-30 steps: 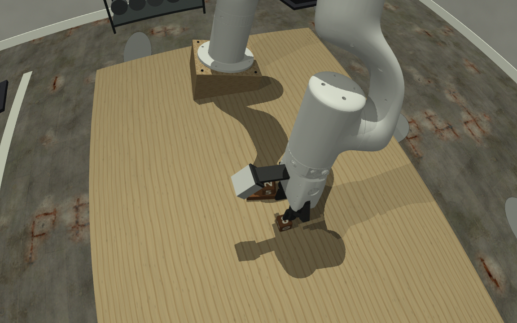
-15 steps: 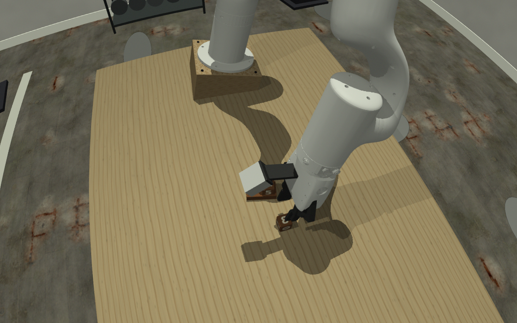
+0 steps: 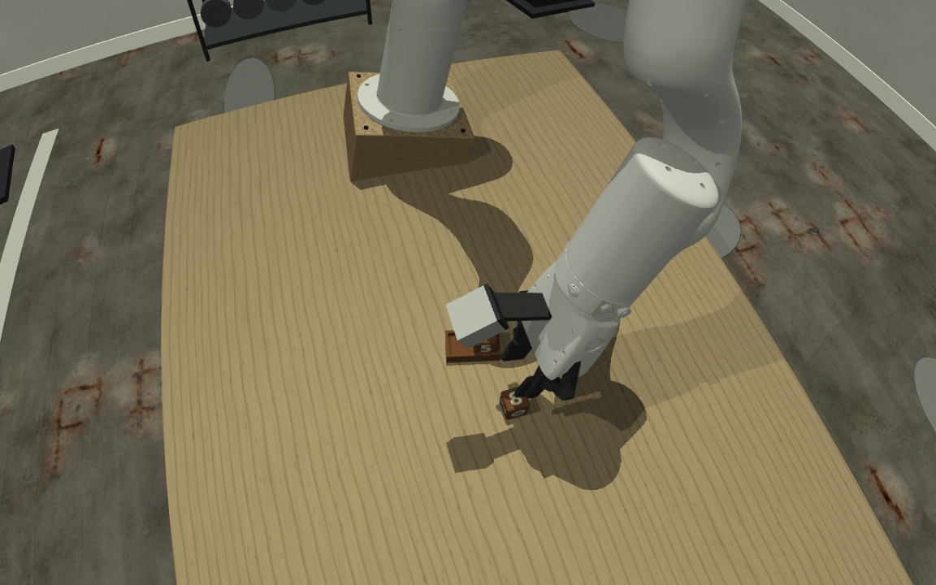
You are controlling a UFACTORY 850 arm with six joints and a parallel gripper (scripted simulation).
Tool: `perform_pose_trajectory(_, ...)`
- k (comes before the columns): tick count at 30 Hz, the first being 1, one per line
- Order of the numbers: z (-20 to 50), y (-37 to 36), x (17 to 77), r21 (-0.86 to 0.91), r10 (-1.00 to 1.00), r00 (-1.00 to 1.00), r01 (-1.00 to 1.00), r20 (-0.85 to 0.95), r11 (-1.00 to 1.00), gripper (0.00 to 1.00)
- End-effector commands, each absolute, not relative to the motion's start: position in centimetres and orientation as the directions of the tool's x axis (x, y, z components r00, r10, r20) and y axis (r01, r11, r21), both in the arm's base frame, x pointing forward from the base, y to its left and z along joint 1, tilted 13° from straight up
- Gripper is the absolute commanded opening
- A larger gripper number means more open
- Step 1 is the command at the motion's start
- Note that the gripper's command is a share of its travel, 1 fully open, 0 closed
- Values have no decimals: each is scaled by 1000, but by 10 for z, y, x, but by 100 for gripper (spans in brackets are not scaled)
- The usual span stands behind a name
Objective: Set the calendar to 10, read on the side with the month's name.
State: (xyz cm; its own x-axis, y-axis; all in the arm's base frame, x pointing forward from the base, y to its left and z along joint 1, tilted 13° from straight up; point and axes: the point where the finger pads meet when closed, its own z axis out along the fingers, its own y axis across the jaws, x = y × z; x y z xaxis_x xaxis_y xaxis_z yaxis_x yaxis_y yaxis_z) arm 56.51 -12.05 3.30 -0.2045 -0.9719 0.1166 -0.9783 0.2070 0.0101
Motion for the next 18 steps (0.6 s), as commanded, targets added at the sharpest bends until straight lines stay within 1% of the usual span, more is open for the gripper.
perform_pose_trajectory(1,34,-120,566,4,-960,-208,-977,186,212,47)
perform_pose_trajectory(7,35,-121,569,-14,-946,-208,-977,248,212,47)
perform_pose_trajectory(18,34,-118,569,-10,-937,-206,-977,282,212,47)
